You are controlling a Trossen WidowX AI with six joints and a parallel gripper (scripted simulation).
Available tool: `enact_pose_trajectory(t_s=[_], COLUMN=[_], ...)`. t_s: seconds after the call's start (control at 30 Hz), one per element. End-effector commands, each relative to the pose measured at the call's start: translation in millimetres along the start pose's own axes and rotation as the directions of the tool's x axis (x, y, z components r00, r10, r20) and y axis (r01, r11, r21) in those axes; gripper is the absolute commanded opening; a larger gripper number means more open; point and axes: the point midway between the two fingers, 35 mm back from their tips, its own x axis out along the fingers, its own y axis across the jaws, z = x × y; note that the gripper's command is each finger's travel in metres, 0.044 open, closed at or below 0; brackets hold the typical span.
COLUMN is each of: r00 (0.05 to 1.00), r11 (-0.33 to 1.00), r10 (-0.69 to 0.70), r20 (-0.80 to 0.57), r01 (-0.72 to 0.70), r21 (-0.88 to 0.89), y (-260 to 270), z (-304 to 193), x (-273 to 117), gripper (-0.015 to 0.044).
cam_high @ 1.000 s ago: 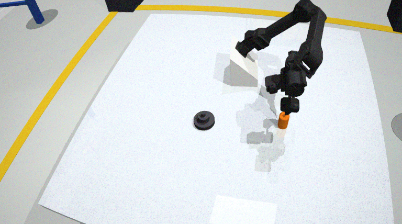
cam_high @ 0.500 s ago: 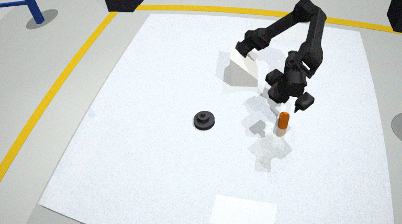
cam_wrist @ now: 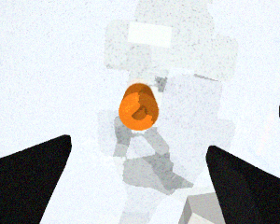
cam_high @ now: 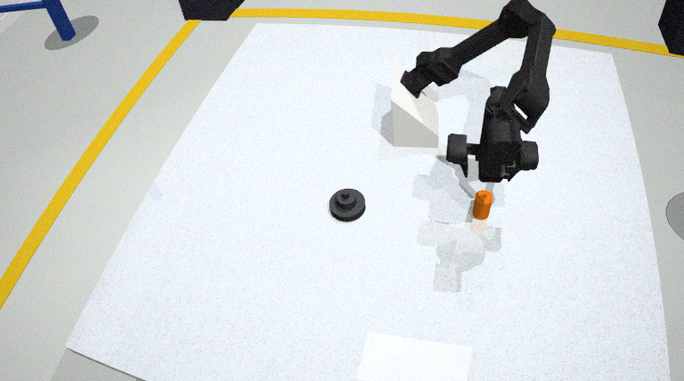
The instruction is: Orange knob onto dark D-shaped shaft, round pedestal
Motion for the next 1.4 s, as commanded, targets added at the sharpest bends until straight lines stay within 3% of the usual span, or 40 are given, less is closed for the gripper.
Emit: enact_pose_trajectory(t_s=[0.0,0.17,0.3,1.37], r00=[1.0,1.0,1.0,1.0], r11=[0.997,0.997,0.997,0.997], r10=[0.006,0.006,0.008,0.008], r20=[0.0,0.0,0.001,0.001], r01=[-0.006,-0.006,-0.008,-0.008], r21=[-0.081,-0.081,-0.082,-0.083], y=[1,1,1,2], z=[0,0,0,2], x=[0,3,35,83], gripper=[0.044,0.044,0.044,0.044])
